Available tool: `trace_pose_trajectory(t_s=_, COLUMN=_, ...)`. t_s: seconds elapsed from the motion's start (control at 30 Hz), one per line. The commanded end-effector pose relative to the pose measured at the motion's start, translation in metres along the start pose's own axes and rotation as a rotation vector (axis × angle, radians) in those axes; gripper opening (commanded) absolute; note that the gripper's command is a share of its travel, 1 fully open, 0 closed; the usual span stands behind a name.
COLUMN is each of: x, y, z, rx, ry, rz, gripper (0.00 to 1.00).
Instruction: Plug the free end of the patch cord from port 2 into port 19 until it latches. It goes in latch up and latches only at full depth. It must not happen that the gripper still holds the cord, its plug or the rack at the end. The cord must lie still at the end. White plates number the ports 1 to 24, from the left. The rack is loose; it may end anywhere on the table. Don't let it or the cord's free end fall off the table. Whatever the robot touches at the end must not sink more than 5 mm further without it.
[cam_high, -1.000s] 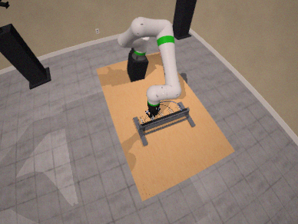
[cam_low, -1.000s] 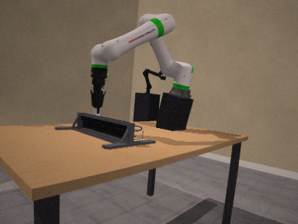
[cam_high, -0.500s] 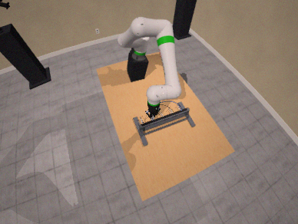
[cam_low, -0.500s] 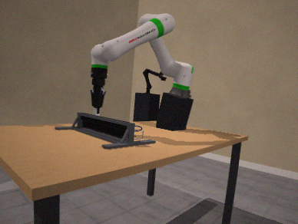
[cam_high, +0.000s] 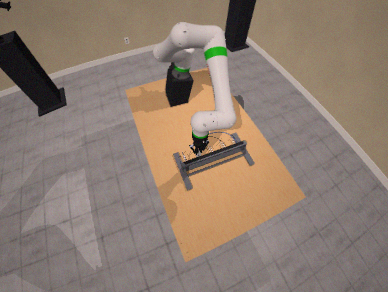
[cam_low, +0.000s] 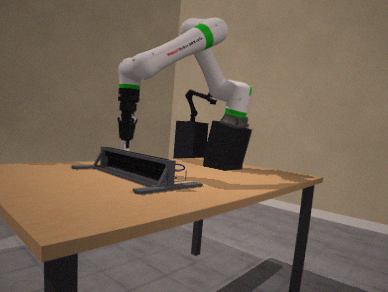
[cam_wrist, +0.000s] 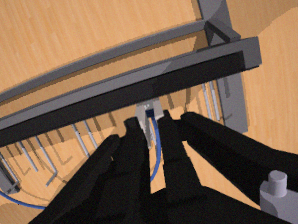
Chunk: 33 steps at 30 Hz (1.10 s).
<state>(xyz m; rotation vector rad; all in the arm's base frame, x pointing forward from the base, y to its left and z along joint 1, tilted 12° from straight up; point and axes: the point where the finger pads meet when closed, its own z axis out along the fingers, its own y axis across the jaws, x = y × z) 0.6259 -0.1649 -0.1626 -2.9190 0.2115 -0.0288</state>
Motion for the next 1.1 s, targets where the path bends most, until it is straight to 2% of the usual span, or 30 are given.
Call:
trace_pose_trajectory(t_s=0.0, x=0.0008, y=0.0001, z=-0.0005, rx=0.0, ry=0.002, rz=0.0, gripper=0.0)
trace_pose_trajectory(t_s=1.07, x=0.0032, y=0.0001, z=-0.0008, rx=0.0, ry=-0.009, rz=-0.001, gripper=0.0)
